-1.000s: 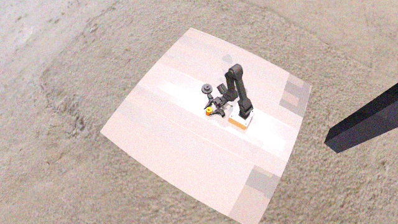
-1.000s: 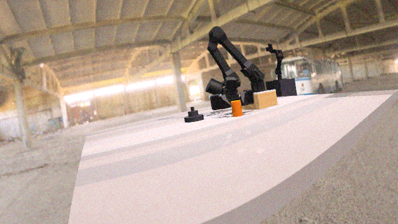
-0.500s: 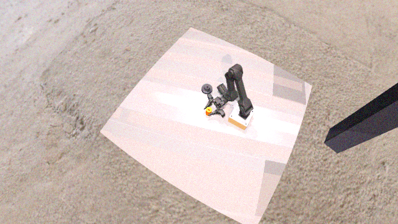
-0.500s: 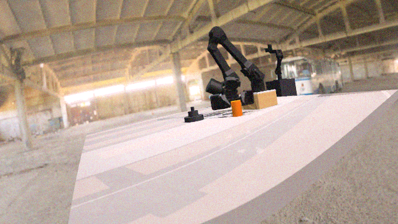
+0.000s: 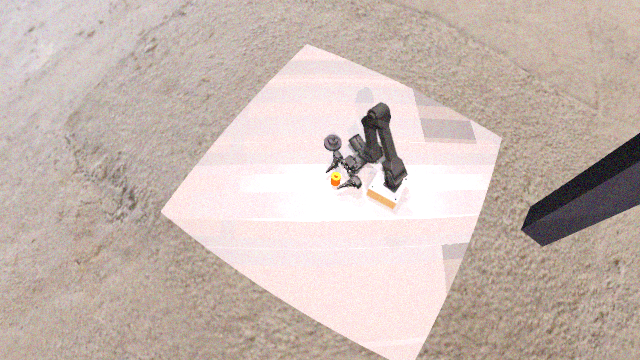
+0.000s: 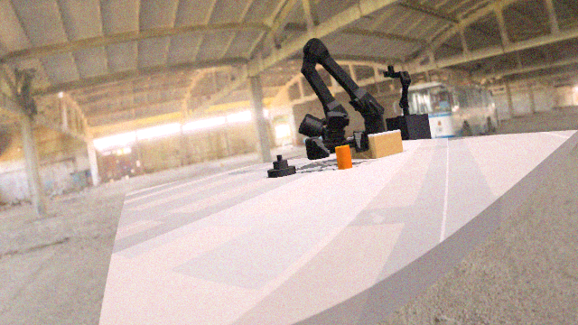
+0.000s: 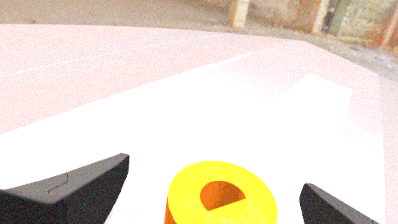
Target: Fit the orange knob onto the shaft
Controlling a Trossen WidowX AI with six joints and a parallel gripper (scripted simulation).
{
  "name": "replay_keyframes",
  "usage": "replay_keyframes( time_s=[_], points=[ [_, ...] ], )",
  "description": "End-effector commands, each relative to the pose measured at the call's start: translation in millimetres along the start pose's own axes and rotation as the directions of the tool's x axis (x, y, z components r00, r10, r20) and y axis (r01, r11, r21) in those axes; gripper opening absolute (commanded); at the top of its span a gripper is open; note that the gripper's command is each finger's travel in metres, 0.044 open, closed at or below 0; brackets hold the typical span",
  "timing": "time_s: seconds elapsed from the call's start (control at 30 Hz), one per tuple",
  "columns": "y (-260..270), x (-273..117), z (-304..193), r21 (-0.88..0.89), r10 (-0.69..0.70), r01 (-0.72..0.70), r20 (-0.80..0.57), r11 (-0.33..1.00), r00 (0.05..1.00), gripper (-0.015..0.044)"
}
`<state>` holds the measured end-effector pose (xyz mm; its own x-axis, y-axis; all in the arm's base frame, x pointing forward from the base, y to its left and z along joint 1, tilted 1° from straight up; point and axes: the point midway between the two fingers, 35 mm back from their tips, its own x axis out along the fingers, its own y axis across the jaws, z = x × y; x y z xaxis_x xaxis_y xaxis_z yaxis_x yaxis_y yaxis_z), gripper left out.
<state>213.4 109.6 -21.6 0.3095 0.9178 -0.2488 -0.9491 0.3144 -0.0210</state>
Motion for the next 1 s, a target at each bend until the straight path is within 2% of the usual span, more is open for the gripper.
replay_keyframes(
  time_s=[0.0, 0.13, 0.53, 0.67, 0.73, 0.83, 0.97],
  points=[
    [0, 0, 1, 0.003, 0.001, -0.001, 0.004, 1.000, 1.000, 0.0440],
    [-3, -1, 8, 0.002, 0.001, -0.001, 0.003, 1.000, 1.000, 0.0440],
    [-3, -17, 75, -0.002, -0.001, 0.001, 0.001, 1.000, 1.000, 0.0440],
    [-3, -17, 78, 0.004, 0.000, 0.000, -0.011, 1.000, 1.000, 0.0440],
    [-10, -9, 73, 0.052, 0.012, -0.006, -0.108, 0.999, 0.994, 0.0440],
    [-19, 7, 66, 0.135, 0.050, -0.004, -0.337, 0.991, 0.940, 0.0440],
    [-18, 15, 66, 0.173, 0.096, 0.018, -0.627, 0.985, 0.773, 0.0440]
  ],
)
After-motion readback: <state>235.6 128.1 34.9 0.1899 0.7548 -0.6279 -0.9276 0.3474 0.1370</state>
